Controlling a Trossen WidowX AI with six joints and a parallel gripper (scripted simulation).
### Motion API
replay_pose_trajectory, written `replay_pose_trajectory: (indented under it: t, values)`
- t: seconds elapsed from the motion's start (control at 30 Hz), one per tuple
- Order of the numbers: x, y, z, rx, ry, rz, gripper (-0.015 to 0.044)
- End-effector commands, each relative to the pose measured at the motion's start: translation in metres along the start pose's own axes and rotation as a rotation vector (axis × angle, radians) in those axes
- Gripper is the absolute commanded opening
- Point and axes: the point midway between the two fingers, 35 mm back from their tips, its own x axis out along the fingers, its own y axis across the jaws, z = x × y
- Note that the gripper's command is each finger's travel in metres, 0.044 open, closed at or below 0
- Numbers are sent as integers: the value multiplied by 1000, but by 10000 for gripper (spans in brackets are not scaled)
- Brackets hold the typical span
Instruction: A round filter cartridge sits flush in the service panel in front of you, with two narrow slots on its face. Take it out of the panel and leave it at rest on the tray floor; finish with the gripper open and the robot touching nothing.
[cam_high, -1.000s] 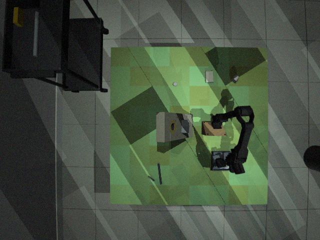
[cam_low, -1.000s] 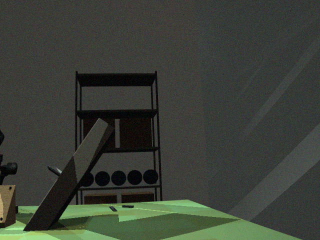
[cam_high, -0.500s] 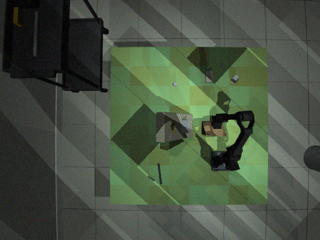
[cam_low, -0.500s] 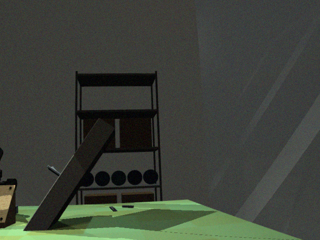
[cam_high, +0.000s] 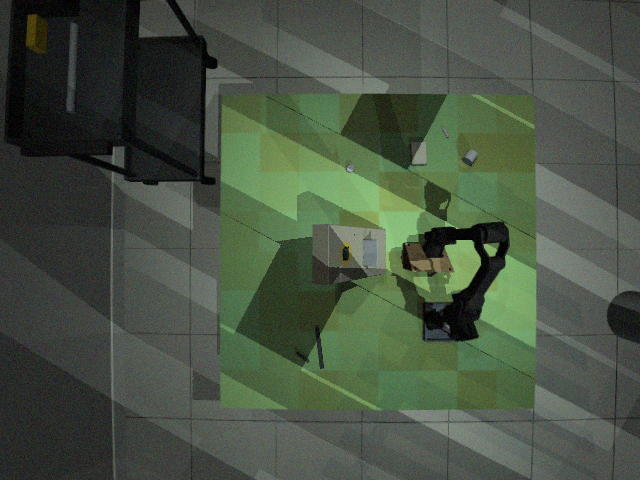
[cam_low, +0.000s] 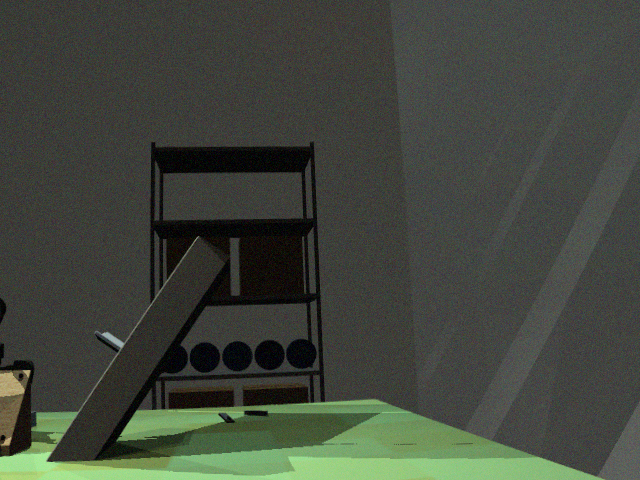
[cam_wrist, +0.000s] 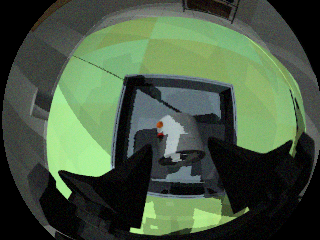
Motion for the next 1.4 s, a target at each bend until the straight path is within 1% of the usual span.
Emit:
replay_pose_trajectory:
  t: [0.0,0.1,0.2,0.23,0.33,0.4,0.47,0.5,1.37]
  values:
    - [-1,0,1,-1,-3,0,368]
    - [-1,0,1,-1,-3,0,440]
    - [-3,0,3,-1,-3,0,440]
    - [-10,0,8,-1,-3,-1,440]
    - [-50,0,30,0,-2,-1,440]
    - [-62,0,35,0,-1,-1,440]
    - [-62,0,35,0,-1,-1,440]
    - [-48,0,30,3,-4,3,440]
    - [-48,0,30,3,-4,3,440]
